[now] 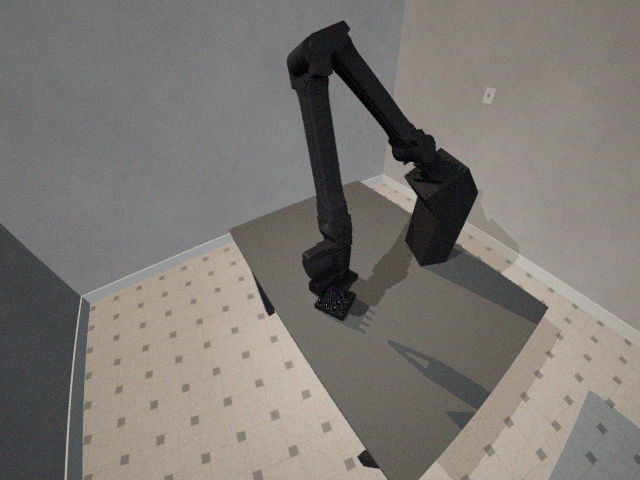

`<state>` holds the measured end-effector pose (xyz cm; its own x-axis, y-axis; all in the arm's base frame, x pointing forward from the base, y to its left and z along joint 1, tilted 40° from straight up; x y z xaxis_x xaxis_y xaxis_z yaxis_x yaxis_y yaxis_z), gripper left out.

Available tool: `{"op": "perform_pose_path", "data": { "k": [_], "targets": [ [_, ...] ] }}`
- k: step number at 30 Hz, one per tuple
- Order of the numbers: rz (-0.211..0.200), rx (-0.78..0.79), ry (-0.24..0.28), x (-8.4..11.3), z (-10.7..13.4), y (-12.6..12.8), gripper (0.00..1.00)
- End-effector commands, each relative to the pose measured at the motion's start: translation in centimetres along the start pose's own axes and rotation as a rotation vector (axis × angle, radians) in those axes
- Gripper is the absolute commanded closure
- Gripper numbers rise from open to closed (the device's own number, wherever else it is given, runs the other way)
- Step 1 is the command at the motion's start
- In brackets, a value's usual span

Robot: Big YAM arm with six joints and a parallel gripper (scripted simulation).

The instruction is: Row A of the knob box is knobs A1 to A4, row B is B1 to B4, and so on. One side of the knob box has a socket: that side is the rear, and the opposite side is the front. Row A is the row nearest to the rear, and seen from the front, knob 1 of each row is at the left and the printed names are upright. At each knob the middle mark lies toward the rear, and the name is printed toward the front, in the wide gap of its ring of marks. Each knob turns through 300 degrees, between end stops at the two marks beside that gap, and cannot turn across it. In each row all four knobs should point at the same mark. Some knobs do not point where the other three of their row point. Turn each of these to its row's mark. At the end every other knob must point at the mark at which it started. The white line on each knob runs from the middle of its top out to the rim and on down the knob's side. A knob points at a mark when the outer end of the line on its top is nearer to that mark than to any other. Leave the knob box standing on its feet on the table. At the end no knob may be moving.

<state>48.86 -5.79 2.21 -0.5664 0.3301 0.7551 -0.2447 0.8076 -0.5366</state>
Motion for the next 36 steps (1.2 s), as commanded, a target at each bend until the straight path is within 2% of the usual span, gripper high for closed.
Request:
{"op": "perform_pose_path", "data": {
  "k": [1,2,4,36],
  "targets": [
    [0.001,-0.089,-0.013,1.3,-1.0,0.1,0.81],
    [-0.013,-0.080,0.020,0.1,0.1,0.9,0.81],
    [-0.012,-0.088,0.029,0.0,0.6,0.6,0.81],
    [-0.010,-0.085,0.024,0.0,0.4,0.5,0.81]
  ]
}}
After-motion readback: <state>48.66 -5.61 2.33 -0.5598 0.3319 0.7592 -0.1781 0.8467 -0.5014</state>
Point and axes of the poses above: the point where the finger pads meet when closed, its own x axis back along the fingers, its own y axis across the jaws, z = x × y, the point moved 1 cm from there along x, back along the fingers, and after that the axes turned 12 degrees about x, right-handed, at the moved point
